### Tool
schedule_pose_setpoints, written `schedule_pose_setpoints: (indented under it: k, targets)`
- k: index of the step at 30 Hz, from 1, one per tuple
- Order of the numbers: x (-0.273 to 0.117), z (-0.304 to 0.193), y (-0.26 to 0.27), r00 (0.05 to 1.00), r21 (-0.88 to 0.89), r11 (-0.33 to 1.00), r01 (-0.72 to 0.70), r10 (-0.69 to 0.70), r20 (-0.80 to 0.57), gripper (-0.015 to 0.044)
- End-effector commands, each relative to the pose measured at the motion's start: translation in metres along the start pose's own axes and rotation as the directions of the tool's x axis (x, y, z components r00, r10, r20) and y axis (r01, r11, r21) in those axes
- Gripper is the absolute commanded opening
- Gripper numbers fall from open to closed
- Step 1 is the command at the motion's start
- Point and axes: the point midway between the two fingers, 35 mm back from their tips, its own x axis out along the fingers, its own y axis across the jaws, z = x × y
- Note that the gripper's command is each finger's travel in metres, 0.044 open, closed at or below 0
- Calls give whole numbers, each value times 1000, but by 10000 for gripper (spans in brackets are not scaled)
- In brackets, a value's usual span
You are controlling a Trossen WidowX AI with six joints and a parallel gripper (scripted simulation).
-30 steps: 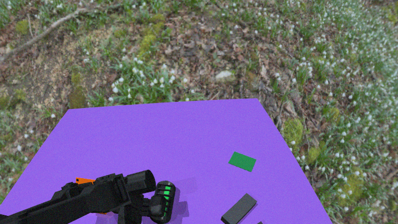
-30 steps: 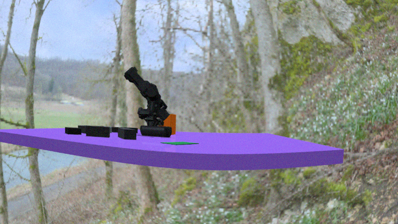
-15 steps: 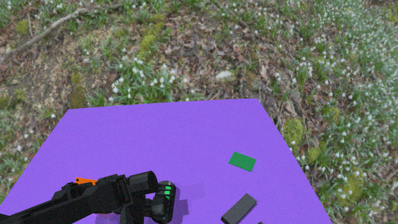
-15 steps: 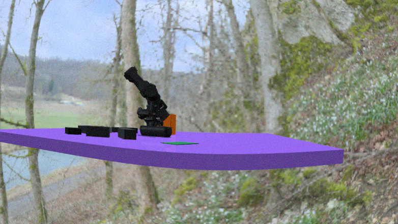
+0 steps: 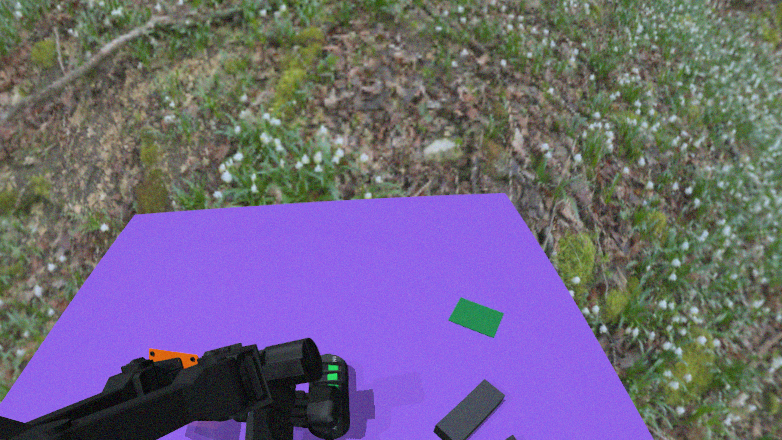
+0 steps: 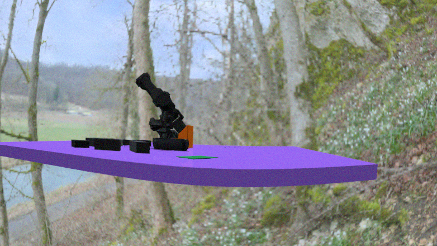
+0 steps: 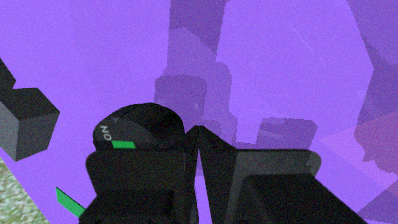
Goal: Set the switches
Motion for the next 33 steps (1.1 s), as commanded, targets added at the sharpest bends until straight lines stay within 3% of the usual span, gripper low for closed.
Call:
schedule_pose_setpoints:
  k: [1, 4, 10, 26, 33]
  targets:
    - [1, -1, 10, 1000, 8, 1000, -8, 8, -3, 0]
    - [-6, -1, 1, 1000, 2, 1000, 0, 0, -3, 0]
    - [-60, 1, -14, 1000, 7, 1000, -5, 5, -4, 0]
    - [-53, 7, 11, 1000, 8, 1000, -8, 8, 2, 0]
    - [-54, 7, 11, 998, -174, 985, -13, 2, -60, 0]
